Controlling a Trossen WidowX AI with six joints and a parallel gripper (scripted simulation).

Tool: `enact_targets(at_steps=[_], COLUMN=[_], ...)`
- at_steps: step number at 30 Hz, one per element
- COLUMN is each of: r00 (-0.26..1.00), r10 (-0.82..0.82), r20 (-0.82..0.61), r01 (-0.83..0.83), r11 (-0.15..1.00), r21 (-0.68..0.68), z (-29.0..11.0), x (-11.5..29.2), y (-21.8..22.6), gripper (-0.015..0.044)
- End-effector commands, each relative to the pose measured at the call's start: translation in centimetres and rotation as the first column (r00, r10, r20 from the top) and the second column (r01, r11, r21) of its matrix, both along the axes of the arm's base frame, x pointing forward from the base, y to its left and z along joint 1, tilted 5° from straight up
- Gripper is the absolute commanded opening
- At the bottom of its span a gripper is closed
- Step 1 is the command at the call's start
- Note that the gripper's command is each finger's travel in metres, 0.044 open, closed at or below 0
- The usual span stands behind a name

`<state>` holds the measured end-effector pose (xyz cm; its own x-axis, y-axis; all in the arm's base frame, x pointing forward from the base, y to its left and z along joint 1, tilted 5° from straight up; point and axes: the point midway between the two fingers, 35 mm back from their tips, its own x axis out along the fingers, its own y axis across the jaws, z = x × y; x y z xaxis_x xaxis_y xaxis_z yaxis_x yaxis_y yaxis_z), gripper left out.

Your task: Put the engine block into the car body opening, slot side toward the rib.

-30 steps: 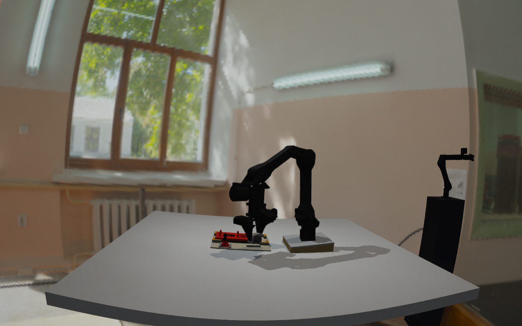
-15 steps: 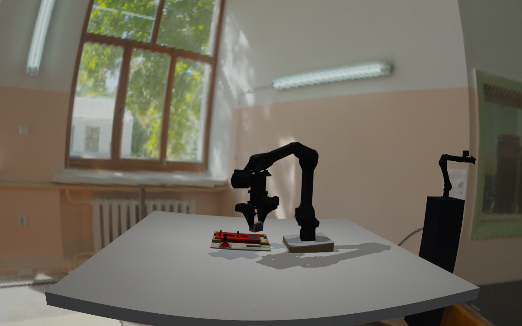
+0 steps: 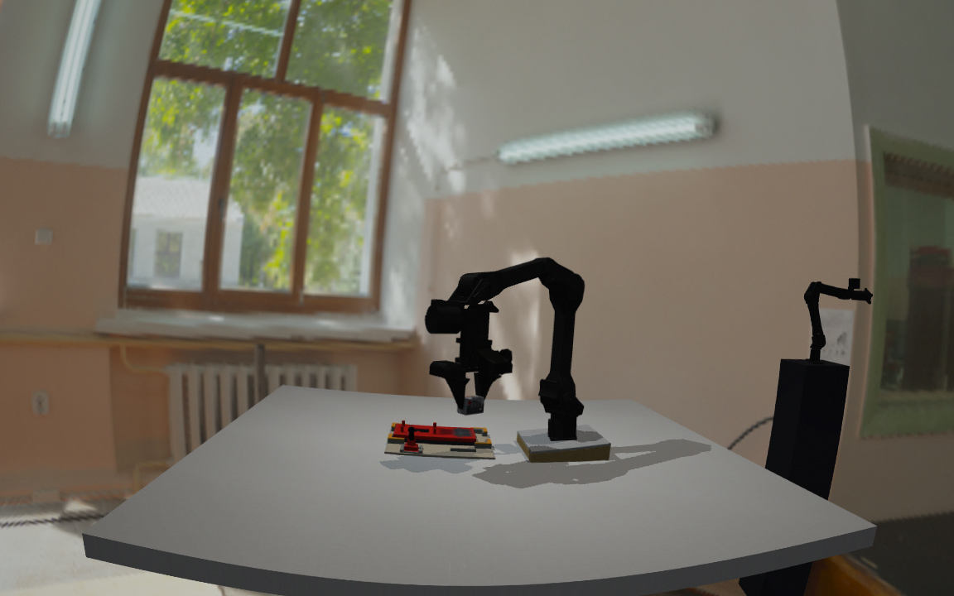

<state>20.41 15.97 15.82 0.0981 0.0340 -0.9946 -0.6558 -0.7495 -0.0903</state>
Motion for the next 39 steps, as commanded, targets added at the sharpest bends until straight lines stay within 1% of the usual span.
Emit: enact_targets(at_steps=[1, 9, 18, 29, 39], r00=[0.993, 0.923, 0.761, 0.468, 0.144], r10=[-0.120, -0.385, -0.647, -0.879, -0.982], r20=[-0.005, -0.022, -0.048, -0.086, -0.122], r01=[0.120, 0.385, 0.649, 0.883, 0.988], r11=[0.993, 0.922, 0.759, 0.463, 0.136], r21=[0.015, 0.039, 0.059, 0.071, 0.069], z=[-0.18, -0.37, -0.50, -0.64, -0.77], x=[0.03, 0.06, 0.08, 0.10, 0.12], y=[0.05, 0.07, 0.07, 0.08, 0.09], gripper=[0.0000, 0.0000, 0.0000, 0.0000, 0.0000])
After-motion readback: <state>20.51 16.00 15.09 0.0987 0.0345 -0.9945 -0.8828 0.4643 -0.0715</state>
